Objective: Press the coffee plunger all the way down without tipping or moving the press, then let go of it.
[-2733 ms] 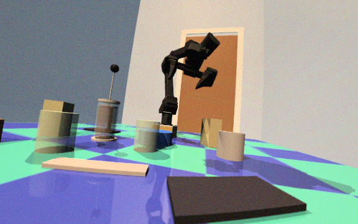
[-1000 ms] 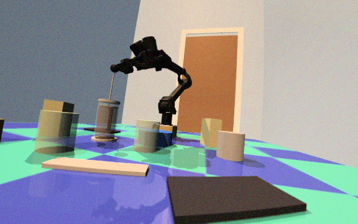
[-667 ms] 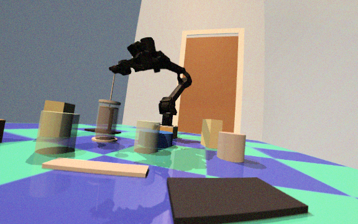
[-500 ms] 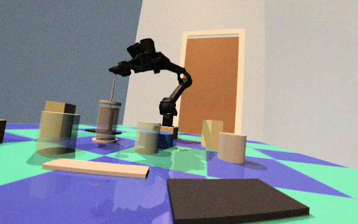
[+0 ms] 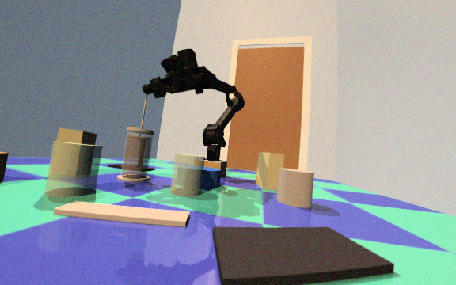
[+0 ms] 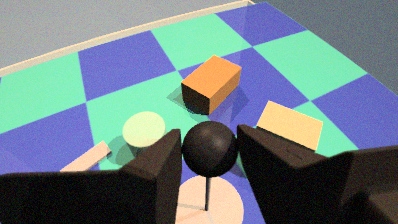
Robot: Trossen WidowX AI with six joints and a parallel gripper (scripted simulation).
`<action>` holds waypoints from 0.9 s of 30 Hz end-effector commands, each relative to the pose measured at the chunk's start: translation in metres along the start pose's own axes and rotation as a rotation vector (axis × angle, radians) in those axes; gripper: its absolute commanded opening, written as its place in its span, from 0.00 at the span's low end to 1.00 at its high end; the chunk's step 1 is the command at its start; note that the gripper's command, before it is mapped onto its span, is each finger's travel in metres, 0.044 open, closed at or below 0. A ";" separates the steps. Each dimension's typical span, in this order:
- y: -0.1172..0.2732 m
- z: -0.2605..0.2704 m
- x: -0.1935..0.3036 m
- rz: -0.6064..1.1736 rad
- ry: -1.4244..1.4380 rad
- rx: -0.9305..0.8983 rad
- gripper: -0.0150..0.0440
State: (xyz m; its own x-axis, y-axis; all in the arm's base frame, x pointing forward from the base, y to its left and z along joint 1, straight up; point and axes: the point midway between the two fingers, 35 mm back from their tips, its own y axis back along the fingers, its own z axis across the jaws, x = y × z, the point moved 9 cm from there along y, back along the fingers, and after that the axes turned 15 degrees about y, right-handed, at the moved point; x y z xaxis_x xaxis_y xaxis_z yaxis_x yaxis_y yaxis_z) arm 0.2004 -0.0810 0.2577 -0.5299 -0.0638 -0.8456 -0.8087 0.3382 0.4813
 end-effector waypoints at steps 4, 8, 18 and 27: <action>-0.001 0.000 0.001 0.003 0.003 -0.001 0.45; -0.002 0.001 0.003 0.002 0.003 -0.001 0.45; -0.013 0.004 0.014 0.002 0.003 -0.001 0.45; -0.023 0.007 0.025 0.002 0.003 -0.001 0.45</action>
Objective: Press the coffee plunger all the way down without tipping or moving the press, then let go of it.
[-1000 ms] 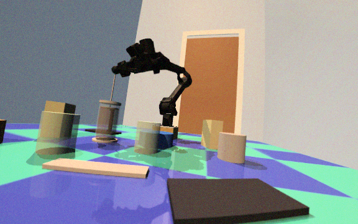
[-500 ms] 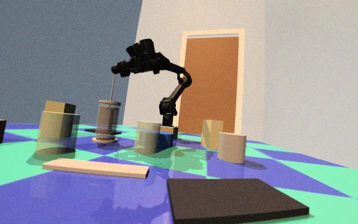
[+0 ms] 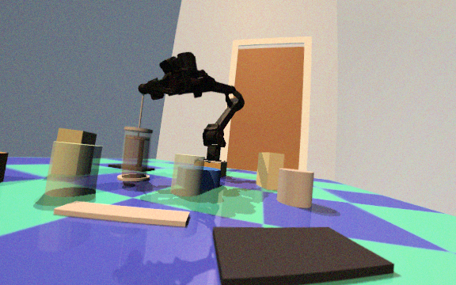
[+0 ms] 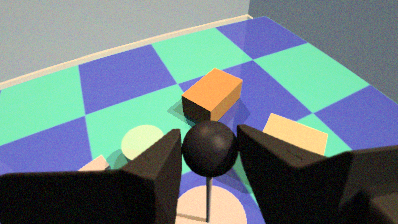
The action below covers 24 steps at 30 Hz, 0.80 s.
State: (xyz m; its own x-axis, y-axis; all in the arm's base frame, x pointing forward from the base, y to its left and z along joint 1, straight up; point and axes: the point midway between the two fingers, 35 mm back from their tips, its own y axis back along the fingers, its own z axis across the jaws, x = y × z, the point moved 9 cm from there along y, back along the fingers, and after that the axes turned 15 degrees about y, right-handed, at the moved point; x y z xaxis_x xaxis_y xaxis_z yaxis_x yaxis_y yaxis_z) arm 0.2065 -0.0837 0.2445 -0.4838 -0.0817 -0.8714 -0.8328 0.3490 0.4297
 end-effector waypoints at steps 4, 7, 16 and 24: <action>-0.014 0.006 0.023 0.058 0.004 -0.017 0.45; -0.016 0.007 0.027 0.058 0.004 -0.017 0.45; -0.025 0.010 0.039 0.057 0.004 -0.017 0.45; -0.033 0.013 0.049 0.057 0.004 -0.017 0.45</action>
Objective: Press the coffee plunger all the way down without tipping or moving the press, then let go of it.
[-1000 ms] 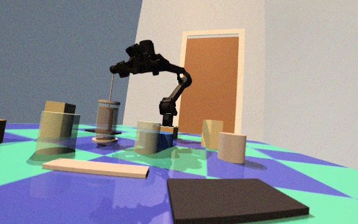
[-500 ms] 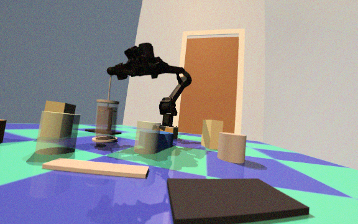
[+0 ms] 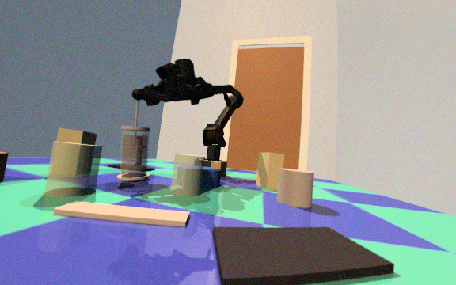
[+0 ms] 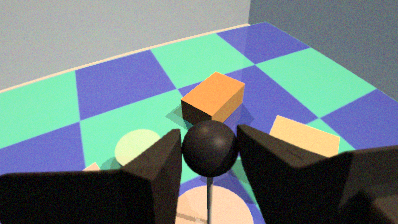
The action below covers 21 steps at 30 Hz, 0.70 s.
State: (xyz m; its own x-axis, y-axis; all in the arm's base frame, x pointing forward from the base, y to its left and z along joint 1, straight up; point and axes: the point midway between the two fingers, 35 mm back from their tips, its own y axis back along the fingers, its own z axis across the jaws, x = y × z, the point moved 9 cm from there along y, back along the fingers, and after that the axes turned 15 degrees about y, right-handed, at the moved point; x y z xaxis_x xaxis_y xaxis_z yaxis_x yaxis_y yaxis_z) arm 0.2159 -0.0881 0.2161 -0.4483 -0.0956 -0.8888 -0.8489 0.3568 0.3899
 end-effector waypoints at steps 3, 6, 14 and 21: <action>-0.013 0.009 0.033 0.099 0.005 -0.030 0.45; -0.016 0.010 0.036 0.099 0.005 -0.030 0.45; -0.025 0.011 0.044 0.099 0.005 -0.029 0.45; -0.033 0.010 0.042 0.098 0.005 -0.029 0.45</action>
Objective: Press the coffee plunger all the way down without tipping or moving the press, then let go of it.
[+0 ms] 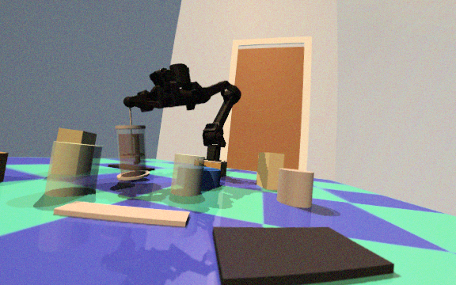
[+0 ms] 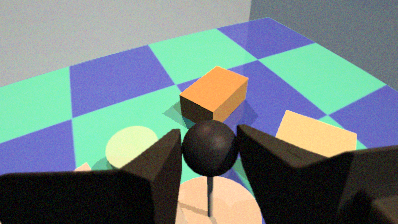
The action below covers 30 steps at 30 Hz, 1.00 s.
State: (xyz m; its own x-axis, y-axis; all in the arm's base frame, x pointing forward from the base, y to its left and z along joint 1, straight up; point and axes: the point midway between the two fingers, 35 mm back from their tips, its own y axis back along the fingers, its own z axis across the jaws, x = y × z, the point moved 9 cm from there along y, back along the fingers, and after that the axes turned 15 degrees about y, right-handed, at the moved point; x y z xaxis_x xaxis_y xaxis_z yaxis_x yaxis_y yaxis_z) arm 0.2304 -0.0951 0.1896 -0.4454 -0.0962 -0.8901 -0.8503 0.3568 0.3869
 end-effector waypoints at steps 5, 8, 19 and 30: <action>-0.011 0.006 0.023 0.101 0.006 -0.029 0.45; -0.012 0.006 0.022 0.101 0.006 -0.029 0.45; -0.015 0.005 0.019 0.101 0.006 -0.029 0.45; -0.018 0.004 0.017 0.101 0.006 -0.029 0.45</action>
State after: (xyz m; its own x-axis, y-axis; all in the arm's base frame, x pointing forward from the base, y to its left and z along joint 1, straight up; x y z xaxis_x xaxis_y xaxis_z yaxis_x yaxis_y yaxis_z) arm 0.2397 -0.0995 0.1784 -0.4887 -0.0773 -0.8690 -0.8302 0.3476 0.4359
